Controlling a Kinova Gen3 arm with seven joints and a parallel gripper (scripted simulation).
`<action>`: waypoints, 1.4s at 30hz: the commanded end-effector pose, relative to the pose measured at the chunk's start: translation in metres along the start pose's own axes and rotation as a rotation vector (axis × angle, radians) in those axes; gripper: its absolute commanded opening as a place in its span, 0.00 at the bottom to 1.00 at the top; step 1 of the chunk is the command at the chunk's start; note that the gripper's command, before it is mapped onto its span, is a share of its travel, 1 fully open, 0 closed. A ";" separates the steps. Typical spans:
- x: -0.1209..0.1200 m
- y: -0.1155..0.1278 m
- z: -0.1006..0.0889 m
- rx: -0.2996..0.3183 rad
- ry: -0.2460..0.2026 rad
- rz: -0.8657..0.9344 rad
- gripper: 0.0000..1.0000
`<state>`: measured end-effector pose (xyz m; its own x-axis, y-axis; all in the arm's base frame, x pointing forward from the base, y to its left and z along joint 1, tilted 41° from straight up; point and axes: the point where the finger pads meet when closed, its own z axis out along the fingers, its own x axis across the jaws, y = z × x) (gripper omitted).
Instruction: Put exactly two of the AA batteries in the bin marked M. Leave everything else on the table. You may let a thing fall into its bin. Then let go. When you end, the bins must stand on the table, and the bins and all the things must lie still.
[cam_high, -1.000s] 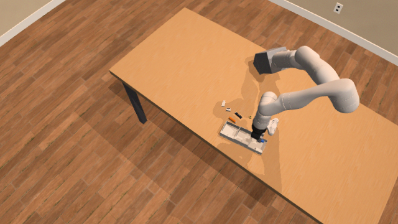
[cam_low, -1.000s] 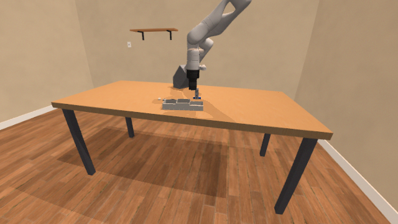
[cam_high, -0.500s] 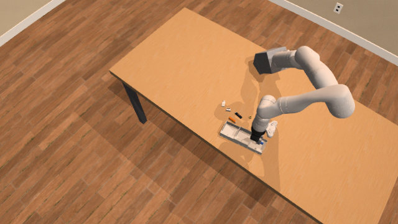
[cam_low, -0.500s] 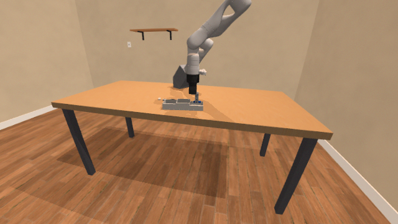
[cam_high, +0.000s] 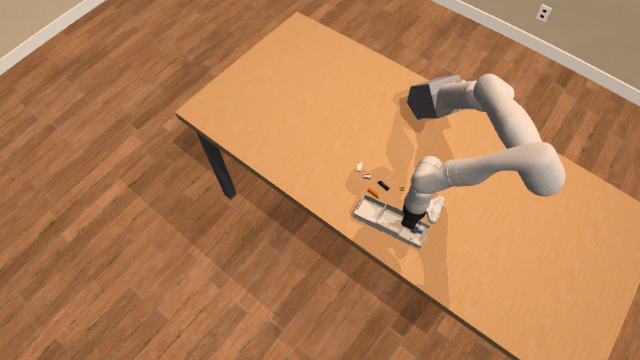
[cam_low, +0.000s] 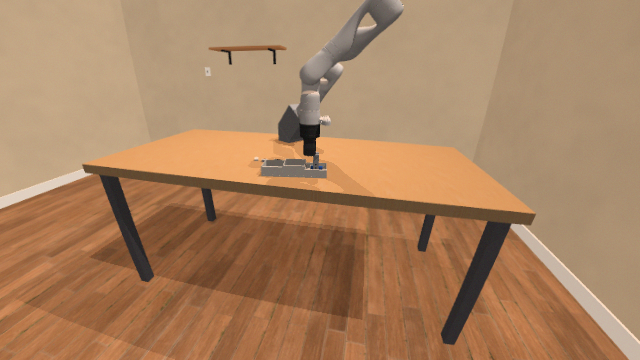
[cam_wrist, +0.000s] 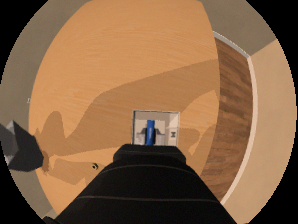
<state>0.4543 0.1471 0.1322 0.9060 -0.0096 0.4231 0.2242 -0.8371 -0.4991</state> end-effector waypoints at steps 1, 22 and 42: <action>0.001 0.001 0.000 -0.002 0.003 0.001 0.31; 0.002 0.000 0.000 -0.002 0.003 0.001 0.60; 0.001 0.000 -0.022 0.001 0.002 0.008 0.60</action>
<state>0.4495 0.1374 0.1436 0.9062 -0.0105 0.4226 0.2221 -0.8389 -0.4970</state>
